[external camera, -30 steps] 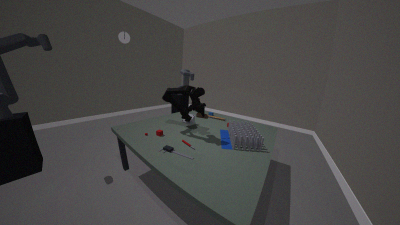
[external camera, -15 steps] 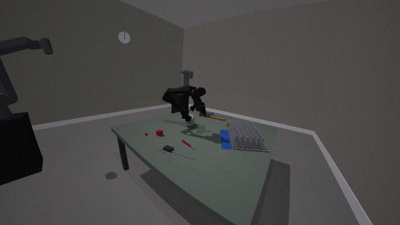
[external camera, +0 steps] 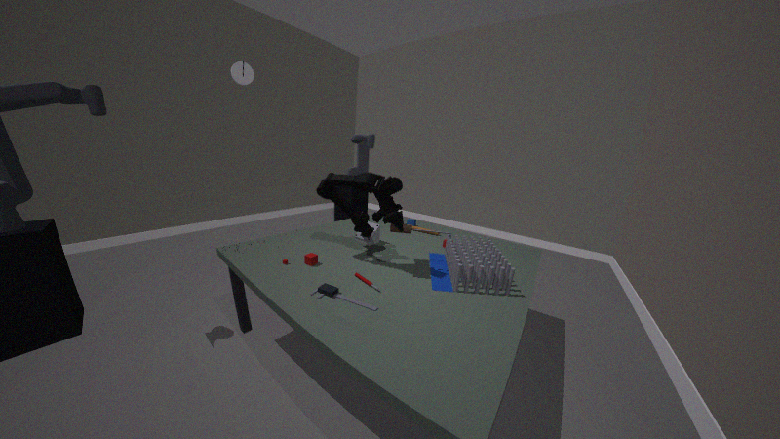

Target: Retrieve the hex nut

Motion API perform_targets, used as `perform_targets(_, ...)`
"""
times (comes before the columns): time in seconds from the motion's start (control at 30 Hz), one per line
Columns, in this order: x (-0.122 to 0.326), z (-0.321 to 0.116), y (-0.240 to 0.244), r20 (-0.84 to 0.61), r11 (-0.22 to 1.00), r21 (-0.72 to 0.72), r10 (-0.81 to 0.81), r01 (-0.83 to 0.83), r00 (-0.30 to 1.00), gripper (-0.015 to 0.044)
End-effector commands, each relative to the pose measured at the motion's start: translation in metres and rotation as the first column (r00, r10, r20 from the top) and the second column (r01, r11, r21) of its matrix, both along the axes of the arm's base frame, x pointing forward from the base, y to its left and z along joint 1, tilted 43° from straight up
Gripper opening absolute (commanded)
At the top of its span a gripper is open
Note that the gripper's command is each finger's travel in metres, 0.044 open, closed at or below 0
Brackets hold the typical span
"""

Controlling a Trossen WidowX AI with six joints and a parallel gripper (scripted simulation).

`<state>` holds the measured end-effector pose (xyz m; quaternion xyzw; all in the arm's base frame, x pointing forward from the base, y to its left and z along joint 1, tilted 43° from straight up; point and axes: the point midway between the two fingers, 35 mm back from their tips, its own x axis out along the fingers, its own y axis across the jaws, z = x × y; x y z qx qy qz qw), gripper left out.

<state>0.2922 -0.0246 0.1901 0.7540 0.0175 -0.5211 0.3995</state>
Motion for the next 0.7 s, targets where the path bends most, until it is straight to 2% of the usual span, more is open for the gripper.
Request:
perform_targets(0.0, 0.003, -0.017, -0.014, -0.003, 1.000, 0.007, 0.005, -0.005, 1.000, 0.0000)
perform_targets(0.67, -0.010, -0.092, -0.088, 0.009, 1.000, -0.008, 0.010, -0.010, 1.000, 0.0000)
